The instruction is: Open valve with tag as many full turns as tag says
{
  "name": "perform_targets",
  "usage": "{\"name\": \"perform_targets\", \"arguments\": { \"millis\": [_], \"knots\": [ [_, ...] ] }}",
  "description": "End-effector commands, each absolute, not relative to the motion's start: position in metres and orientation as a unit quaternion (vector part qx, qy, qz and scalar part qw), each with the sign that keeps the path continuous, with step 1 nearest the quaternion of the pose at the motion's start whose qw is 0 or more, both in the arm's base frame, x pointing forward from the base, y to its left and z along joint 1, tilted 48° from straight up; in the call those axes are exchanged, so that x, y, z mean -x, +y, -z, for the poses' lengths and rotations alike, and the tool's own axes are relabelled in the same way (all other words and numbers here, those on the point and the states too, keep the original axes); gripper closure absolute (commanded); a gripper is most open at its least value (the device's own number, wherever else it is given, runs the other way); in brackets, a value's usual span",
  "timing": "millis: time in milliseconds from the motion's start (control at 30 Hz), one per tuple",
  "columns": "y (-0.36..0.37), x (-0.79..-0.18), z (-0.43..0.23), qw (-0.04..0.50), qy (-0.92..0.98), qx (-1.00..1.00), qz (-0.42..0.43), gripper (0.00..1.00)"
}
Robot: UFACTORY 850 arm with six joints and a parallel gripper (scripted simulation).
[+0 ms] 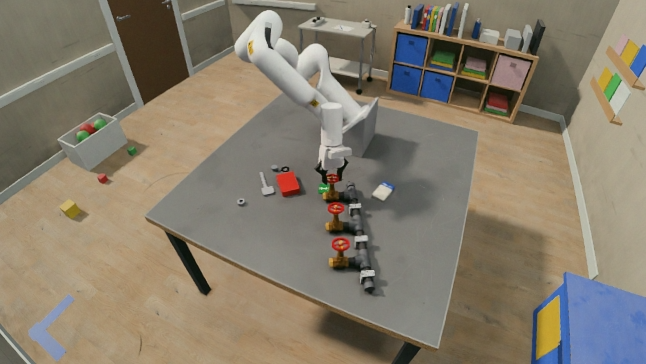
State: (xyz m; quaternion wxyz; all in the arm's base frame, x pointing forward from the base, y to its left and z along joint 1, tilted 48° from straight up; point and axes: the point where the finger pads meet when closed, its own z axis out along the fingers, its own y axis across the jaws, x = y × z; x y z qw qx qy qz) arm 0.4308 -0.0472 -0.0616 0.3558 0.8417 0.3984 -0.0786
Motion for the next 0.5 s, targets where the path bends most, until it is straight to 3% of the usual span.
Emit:
{"name": "perform_targets", "arguments": {
  "millis": [0,233,467],
  "knots": [
    [-0.0467,-0.4314,0.0613,0.34,0.485,-0.794,0.14,1.0],
    [-0.0467,-0.4314,0.0613,0.313,0.59,-0.714,0.208,1.0],
    [-0.0467,-0.4314,0.0613,0.312,0.594,-0.711,0.21,1.0]
  ]
}}
